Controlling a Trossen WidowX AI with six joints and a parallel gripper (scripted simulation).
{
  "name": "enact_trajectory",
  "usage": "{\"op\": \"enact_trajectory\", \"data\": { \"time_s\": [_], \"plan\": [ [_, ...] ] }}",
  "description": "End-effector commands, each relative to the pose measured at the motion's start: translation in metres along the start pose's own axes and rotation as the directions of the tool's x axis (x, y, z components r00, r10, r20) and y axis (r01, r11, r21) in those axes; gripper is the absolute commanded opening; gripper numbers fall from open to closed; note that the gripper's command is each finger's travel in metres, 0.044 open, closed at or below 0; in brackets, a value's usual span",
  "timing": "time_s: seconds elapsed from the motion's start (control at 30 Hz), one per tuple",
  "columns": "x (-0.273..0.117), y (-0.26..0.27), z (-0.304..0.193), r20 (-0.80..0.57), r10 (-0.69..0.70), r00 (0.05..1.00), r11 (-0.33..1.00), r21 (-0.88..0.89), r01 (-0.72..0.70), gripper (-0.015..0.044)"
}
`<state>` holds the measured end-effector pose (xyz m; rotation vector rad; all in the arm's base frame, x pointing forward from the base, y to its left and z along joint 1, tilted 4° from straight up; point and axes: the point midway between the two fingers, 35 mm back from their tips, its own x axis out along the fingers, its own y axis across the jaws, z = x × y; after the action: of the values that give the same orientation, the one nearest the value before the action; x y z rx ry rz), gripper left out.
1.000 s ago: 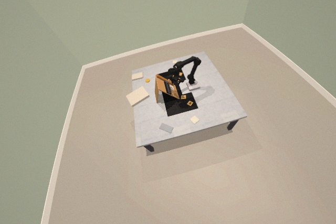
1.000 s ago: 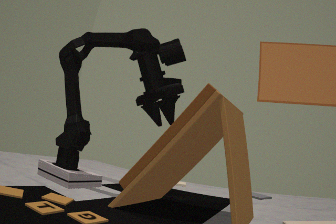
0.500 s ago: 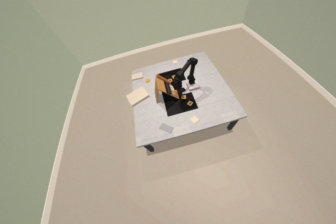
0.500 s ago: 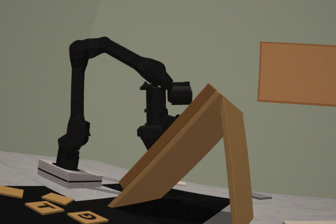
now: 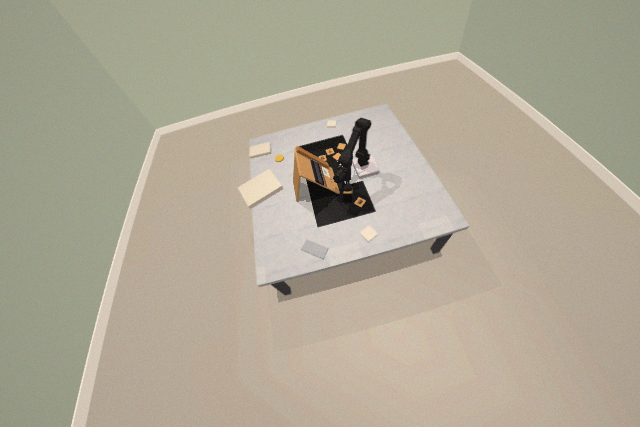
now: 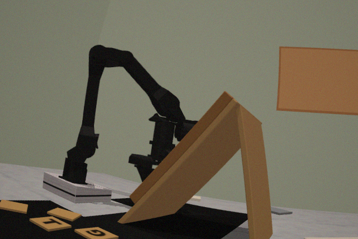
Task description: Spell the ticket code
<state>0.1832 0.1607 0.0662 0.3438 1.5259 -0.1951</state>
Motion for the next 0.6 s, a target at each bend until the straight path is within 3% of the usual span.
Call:
{"op": "enact_trajectory", "data": {
  "time_s": [0.0,0.57],
  "plan": [
    [0.003,-0.002,0.000,0.004,-0.011,1.000,1.000,0.020,0.010,0.0340],
    [0.036,-0.005,0.000,0.003,-0.011,1.000,1.000,0.020,0.011,0.0340]
  ]
}}
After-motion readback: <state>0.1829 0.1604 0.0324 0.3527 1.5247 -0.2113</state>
